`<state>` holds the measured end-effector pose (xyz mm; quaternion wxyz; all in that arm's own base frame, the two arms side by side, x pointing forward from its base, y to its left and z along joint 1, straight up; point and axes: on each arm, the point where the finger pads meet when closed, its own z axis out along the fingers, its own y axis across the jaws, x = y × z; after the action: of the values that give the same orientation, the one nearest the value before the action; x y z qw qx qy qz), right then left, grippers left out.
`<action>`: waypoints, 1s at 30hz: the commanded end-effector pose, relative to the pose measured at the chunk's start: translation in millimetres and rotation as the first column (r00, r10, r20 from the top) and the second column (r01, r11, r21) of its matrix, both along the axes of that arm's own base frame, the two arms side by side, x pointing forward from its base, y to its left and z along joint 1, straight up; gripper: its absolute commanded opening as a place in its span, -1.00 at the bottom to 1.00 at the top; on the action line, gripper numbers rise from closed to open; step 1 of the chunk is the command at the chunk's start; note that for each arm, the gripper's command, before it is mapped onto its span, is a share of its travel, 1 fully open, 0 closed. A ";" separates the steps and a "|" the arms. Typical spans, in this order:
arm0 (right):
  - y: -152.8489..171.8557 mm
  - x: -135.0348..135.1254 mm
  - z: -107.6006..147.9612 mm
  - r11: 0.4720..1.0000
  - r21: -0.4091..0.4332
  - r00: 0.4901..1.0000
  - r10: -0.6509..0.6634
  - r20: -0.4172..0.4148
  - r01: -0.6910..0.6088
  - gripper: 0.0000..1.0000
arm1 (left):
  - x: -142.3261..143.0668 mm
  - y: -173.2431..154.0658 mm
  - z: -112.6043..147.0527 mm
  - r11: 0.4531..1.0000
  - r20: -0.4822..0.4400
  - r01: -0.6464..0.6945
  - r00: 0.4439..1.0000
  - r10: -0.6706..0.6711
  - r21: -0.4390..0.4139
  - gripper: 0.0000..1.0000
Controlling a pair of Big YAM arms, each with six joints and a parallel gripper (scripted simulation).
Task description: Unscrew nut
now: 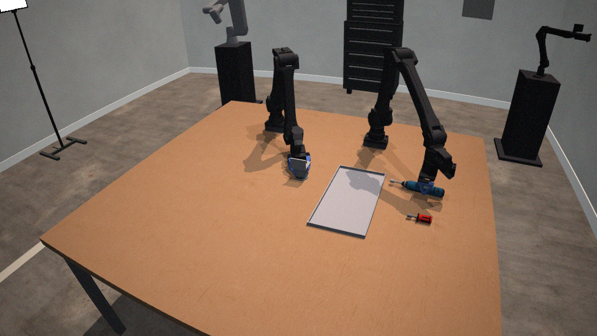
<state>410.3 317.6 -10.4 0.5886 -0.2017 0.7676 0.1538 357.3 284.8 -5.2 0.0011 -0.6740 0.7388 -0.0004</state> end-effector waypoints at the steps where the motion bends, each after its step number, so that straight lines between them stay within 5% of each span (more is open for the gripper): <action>1: -3.0 -3.4 -16.3 0.999 -0.033 1.000 0.001 -0.027 -0.002 0.17 | -3.5 6.1 7.6 1.000 0.017 -0.002 1.000 0.002 0.015 0.30; 30: -3.0 -3.4 -16.3 0.999 -0.033 1.000 0.001 -0.027 -0.002 0.17 | -8.1 4.0 1.2 1.000 0.007 -0.002 1.000 0.002 0.007 0.30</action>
<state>410.3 317.6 -10.4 0.5886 -0.2017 0.7676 0.1538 355.4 284.4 -4.6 0.0023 -0.6739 0.7388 -0.0004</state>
